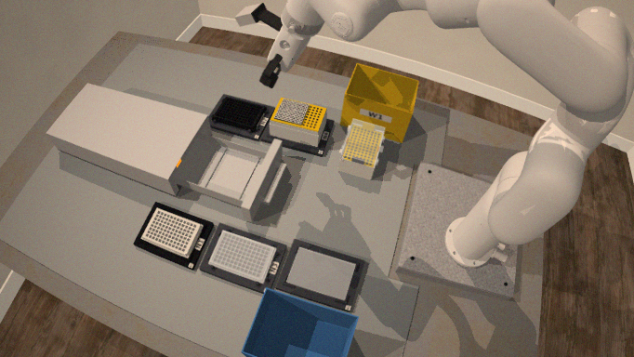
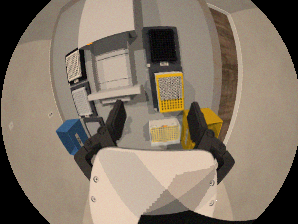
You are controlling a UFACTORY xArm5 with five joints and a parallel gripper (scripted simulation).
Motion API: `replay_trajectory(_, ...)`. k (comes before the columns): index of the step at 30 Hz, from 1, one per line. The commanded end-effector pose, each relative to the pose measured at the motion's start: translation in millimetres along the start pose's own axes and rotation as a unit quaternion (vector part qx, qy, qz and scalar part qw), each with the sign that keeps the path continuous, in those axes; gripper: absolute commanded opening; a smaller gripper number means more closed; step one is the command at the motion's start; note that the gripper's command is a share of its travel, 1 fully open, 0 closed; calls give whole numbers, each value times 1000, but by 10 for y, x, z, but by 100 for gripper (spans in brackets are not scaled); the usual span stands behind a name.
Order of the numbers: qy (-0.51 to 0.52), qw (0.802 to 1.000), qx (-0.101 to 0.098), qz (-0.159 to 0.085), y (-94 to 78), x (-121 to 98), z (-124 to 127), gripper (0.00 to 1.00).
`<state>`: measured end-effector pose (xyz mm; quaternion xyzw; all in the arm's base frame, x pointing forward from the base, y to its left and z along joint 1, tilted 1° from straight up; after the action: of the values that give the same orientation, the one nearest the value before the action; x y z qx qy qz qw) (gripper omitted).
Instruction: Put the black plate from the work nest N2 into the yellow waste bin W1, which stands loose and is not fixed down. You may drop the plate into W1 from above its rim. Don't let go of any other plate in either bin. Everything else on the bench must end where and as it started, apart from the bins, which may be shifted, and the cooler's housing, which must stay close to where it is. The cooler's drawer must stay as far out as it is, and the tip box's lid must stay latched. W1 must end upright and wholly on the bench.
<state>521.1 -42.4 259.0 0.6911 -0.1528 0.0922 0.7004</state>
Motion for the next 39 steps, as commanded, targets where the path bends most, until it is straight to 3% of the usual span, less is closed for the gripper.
replay_trajectory(1, -6, 1000, 1, -23, 87, -96, -49, 100)
replay_trajectory(2, -9, 999, 1, -34, 110, -128, -66, 100)
replay_trajectory(5, -9, 999, 2, -34, 134, -169, -78, 100)
replay_trajectory(7, -16, 998, 1, -62, 181, -230, -109, 100)
replay_trajectory(11, -16, 998, 2, -62, 264, -371, -146, 100)
replay_trajectory(13, -23, 996, 1, -89, 311, -433, -173, 100)
replay_trajectory(16, -23, 996, 1, -89, 372, -533, -197, 100)
replay_trajectory(18, -30, 993, -1, -117, 419, -595, -220, 100)
replay_trajectory(21, -30, 993, -1, -117, 445, -636, -229, 100)
replay_trajectory(23, -37, 989, -4, -144, 492, -698, -247, 100)
replay_trajectory(27, -37, 989, -4, -144, 598, -864, -282, 100)
replay_trajectory(34, 47, 983, 7, -179, 518, -904, -568, 100)
replay_trajectory(39, 47, 983, 6, -179, 480, -933, -711, 100)
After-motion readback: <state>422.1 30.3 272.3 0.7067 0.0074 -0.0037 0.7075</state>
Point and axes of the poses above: the point where the finger pads meet when closed, its own y axis back along the fingers, its own z axis across the jaws, x = y × z, the point moved 4 cm from there along y, back along the fingers, and after that the axes turned 10 degrees about -y, right-handed, at the moved point
